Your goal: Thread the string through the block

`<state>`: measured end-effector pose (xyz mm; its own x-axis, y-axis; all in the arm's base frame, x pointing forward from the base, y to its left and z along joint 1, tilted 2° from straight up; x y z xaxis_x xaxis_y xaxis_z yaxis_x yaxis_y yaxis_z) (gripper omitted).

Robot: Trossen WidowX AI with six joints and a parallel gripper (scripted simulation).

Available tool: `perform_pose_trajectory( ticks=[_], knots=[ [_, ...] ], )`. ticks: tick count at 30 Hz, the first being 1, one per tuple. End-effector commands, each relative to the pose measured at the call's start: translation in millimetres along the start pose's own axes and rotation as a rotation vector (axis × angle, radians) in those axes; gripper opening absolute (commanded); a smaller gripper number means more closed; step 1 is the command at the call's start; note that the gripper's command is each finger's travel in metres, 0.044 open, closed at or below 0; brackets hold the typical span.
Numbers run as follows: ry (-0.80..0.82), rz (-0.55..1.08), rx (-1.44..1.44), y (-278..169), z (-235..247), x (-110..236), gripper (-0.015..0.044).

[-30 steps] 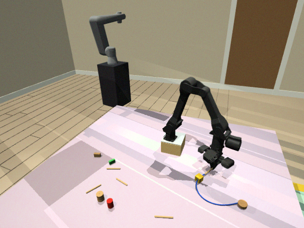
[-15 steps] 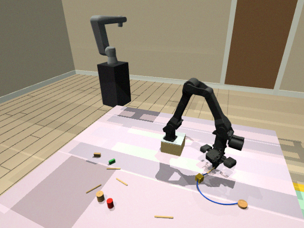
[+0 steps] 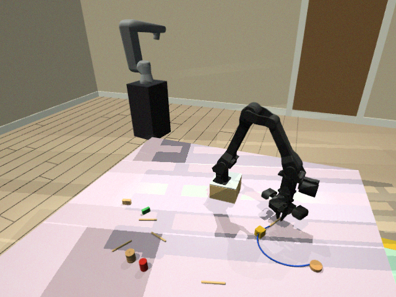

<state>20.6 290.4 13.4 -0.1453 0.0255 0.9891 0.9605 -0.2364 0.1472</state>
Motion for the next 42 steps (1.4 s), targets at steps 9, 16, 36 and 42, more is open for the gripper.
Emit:
perform_pose_trajectory(
  ticks=[9,16,36,42],
  knots=[
    [0.002,0.000,0.000,9.7,-0.2,79.8,0.0210],
    [0.022,0.003,0.003,9.0,2.7,77.2,0.0289],
    [0.023,0.004,0.005,12.1,2.6,102.4,0.0440],
    [0.023,0.004,0.005,12.1,2.6,102.4,0.0440]
  ],
)
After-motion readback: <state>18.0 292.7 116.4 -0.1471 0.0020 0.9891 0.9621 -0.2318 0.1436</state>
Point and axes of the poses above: the point midway between the two fingers, 35 mm back from their tips, its own x axis back along the fingers, its own z axis across the jaws, y = z × x, the point moved 6 cm from there along x, back along the fingers, and after that the axes turned 7 degrees about x, right-handed, at the moved point
